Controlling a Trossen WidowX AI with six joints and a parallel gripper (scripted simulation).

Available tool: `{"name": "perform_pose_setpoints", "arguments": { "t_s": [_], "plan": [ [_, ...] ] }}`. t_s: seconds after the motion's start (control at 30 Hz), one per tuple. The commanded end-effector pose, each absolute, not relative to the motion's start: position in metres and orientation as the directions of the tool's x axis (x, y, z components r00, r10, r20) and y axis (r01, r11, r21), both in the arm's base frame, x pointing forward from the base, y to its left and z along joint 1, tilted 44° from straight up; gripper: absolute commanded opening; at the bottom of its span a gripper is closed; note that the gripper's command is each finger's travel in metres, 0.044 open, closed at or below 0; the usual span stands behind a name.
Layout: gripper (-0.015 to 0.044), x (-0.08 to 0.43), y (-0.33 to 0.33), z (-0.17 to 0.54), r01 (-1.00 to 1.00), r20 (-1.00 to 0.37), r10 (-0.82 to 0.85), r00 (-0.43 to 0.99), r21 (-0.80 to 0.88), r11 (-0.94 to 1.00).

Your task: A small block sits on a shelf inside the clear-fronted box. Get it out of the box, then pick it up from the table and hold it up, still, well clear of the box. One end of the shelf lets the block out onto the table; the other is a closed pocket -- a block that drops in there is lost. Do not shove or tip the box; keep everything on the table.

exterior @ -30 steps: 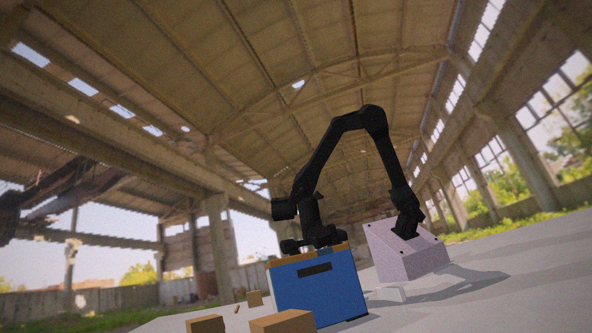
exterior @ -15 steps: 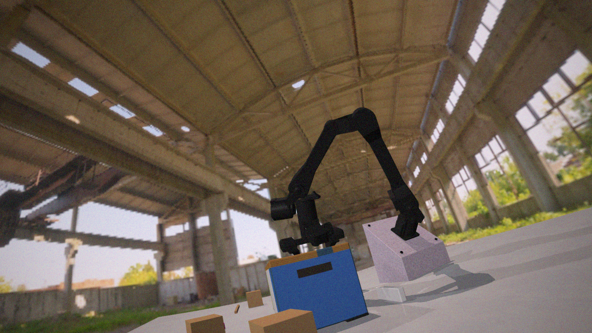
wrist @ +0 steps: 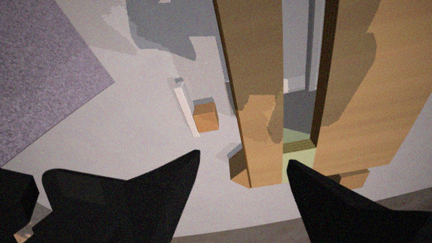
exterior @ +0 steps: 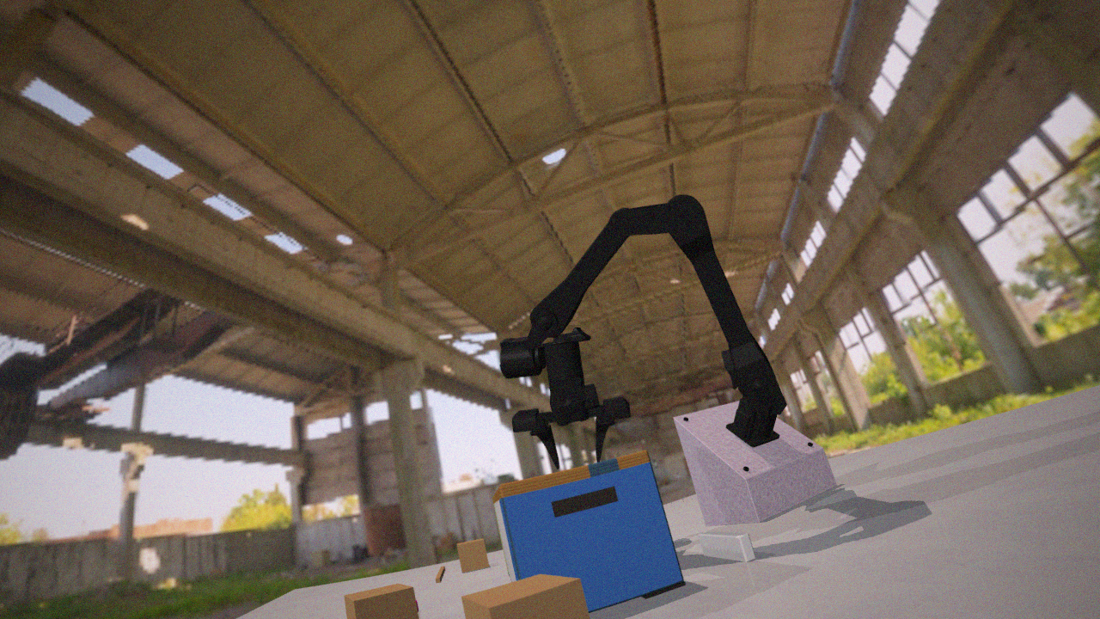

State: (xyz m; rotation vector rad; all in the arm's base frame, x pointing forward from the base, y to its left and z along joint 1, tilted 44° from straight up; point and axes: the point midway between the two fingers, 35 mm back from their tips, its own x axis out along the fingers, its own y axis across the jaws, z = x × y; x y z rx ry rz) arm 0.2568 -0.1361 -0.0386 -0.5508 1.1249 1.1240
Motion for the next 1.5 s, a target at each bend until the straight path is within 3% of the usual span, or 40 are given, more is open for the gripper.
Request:
{"name": "perform_pose_setpoints", "arguments": {
  "t_s": [0.0, 0.13, 0.23, 0.37, 0.7, 1.07, 1.47],
  "plan": [
    [0.0285, 0.251, -0.14, -0.042, -0.652, -0.891, 0.452, 0.041, 0.32, 0.688],
    [0.0285, 0.247, -0.147, -0.044, -0.272, -0.876, 0.476, 0.076, 0.441, 0.856],
    [0.0285, 0.243, -0.152, -0.047, 0.05, -0.865, 0.49, 0.105, 0.497, 0.866],
    [0.0285, 0.238, -0.156, -0.049, 0.453, -0.847, 0.512, 0.142, 0.515, 0.728],
    [0.0285, 0.23, -0.162, -0.053, 0.869, -0.816, 0.541, 0.204, 0.405, 0.284],
    [0.0285, 0.222, -0.167, -0.055, 0.945, -0.782, 0.562, 0.27, 0.104, -0.31],
    [0.0285, 0.213, -0.173, -0.058, 0.567, -0.741, 0.575, 0.347, -0.322, -0.758]
  ]
}}
